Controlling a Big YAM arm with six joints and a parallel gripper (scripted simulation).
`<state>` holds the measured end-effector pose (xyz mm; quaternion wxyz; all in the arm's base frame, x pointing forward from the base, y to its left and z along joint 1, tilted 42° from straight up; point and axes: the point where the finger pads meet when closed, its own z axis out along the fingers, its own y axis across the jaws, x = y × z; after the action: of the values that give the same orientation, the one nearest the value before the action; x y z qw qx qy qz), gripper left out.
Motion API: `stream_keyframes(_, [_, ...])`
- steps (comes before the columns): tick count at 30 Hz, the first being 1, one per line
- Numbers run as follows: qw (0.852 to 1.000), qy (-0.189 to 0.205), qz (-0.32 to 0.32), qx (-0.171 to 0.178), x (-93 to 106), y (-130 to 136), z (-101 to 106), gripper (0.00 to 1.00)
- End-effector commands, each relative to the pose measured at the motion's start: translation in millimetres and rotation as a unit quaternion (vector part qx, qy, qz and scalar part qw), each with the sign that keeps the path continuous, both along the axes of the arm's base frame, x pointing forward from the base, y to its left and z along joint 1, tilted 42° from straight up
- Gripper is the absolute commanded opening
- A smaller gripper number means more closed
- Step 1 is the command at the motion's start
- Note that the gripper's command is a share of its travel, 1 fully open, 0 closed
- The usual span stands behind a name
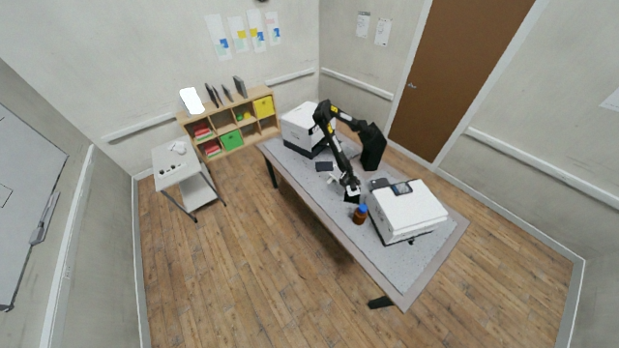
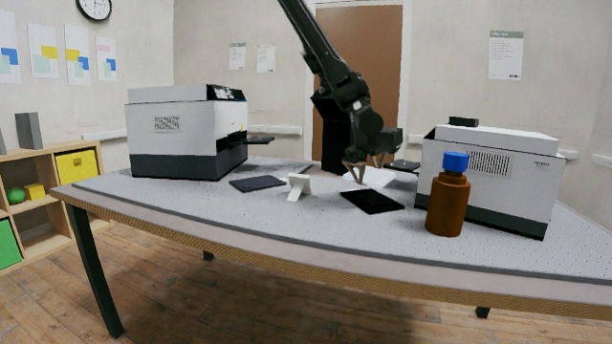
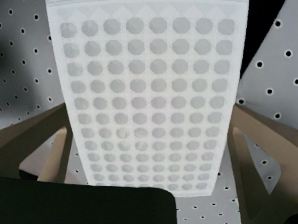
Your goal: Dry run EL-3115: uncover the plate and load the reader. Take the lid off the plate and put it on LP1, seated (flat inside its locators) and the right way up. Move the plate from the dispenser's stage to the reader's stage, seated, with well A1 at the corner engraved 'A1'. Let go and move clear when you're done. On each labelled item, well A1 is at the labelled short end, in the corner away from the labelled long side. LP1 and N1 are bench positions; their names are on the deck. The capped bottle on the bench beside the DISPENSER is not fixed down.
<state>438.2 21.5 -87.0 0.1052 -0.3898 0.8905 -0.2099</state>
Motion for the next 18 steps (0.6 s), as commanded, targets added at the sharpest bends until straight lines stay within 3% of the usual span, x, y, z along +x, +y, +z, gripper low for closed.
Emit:
stream_keyframes(1, [0.999, -0.034, -0.037, 0.017, 19.1, -14, 20, 0.86])
stream_keyframes(9, [0.997, -0.053, -0.054, 0.034, 31.1, -14, 32, 0.86])
stream_keyframes(14, [0.995, -0.037, -0.079, 0.039, 18.2, -31, 23, 0.86])
stream_keyframes(18, [0.991, -0.066, -0.101, 0.053, 34.5, -40, 43, 0.86])
